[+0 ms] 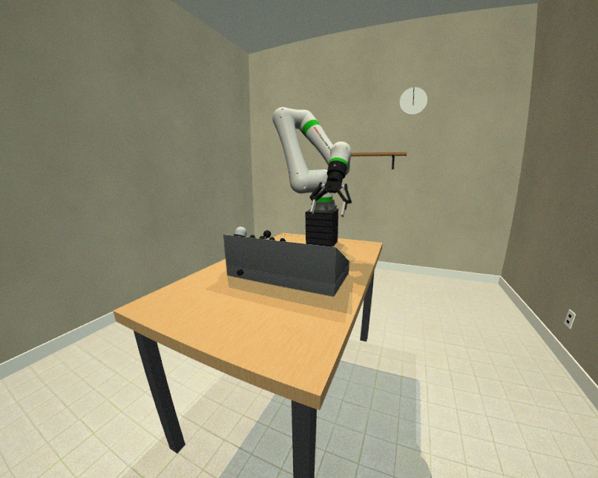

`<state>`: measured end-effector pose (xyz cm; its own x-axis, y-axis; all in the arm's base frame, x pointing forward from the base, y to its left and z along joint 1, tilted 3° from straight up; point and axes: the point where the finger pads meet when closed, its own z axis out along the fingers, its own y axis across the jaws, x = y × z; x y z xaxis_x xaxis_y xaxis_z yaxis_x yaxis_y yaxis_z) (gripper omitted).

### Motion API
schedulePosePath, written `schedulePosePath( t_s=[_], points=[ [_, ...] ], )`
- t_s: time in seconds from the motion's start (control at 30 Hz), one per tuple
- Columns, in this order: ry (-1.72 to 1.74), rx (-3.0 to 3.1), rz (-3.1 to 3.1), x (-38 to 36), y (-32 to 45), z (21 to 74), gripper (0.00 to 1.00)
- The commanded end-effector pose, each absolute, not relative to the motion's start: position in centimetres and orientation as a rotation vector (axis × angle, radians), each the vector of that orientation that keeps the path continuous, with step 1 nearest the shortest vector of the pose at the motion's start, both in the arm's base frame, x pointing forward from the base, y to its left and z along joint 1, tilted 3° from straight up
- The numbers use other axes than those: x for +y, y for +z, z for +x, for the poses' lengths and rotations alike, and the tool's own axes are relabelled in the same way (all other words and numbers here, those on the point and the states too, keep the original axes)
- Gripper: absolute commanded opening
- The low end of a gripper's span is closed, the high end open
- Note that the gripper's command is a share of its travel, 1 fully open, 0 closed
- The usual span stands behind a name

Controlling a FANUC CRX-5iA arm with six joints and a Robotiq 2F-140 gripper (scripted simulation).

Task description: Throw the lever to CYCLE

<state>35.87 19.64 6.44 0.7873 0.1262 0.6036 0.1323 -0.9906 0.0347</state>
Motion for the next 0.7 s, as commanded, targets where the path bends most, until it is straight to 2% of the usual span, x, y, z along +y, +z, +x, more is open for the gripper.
schedulePosePath(
  t_s=[0.0, 0.67],
  points=[
    [-1.001, -0.214, -2.96, 19.8, 6.5, 36.0, 1.0],
    [-1.011, -0.228, -2.983, 21.7, 8.6, 38.2, 1.0]
  ],
)
